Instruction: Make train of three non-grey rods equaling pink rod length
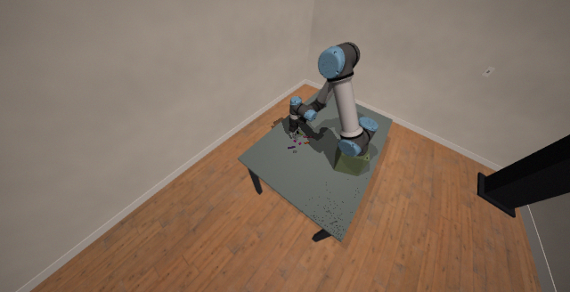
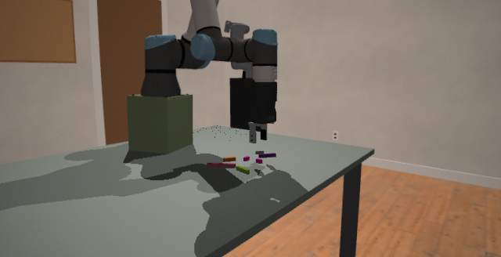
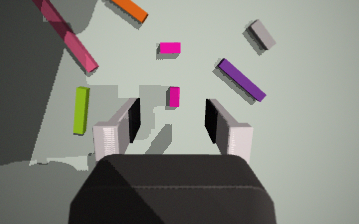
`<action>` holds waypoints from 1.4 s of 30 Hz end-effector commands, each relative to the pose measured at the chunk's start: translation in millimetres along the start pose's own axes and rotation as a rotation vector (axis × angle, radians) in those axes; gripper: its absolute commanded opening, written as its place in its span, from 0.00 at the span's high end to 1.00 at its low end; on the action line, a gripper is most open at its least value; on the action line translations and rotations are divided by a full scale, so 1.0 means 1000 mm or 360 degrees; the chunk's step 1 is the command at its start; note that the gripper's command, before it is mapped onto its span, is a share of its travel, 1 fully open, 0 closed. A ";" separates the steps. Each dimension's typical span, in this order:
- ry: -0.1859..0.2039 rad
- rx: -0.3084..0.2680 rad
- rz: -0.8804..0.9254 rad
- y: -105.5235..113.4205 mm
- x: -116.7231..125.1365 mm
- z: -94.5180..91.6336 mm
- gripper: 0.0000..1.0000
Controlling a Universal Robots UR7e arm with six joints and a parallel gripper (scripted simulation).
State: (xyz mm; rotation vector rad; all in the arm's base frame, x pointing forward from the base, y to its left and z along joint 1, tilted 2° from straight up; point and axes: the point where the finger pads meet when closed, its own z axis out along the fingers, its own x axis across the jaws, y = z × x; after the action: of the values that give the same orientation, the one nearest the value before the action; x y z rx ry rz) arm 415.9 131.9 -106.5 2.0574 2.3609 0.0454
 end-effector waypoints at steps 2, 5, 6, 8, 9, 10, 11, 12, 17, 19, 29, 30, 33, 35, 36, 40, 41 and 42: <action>0.0000 -0.0002 0.0029 0.001 0.001 0.000 0.00; 0.0000 -0.0002 0.0030 0.001 0.001 0.000 0.00; 0.0000 -0.0002 0.0031 0.001 0.001 0.000 0.00; 0.0000 -0.0002 0.0031 0.001 0.001 0.000 0.00; 0.0000 -0.0002 0.0031 0.001 0.001 0.000 0.00; 0.0000 -0.0002 0.0031 0.001 0.001 0.000 0.46; 0.0000 -0.0002 0.0031 0.001 0.001 0.000 0.46; 0.0000 -0.0002 0.0031 0.001 0.001 0.000 0.46; 0.0000 -0.0002 0.0031 0.001 0.001 0.000 0.46; 0.0000 -0.0002 0.0031 0.001 0.001 0.000 0.46; 0.0000 -0.0002 0.0031 0.001 0.001 0.000 0.46; 0.0000 -0.0002 0.0031 0.001 0.001 0.000 0.46; 0.0000 -0.0002 0.0031 0.001 0.001 0.000 0.46; 0.0000 -0.0002 0.0031 0.001 0.001 0.000 0.46; 0.0000 -0.0002 0.0031 0.001 0.001 0.000 0.46; 0.0000 -0.0002 0.0031 0.001 0.001 0.000 0.46; 0.0000 -0.0002 0.0031 0.001 0.001 0.000 0.46; 0.0000 -0.0002 0.0031 0.001 0.001 0.000 0.46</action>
State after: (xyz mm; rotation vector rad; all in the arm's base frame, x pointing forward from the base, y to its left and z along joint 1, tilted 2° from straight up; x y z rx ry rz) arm 416.4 133.1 -107.2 2.0807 2.3407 0.0456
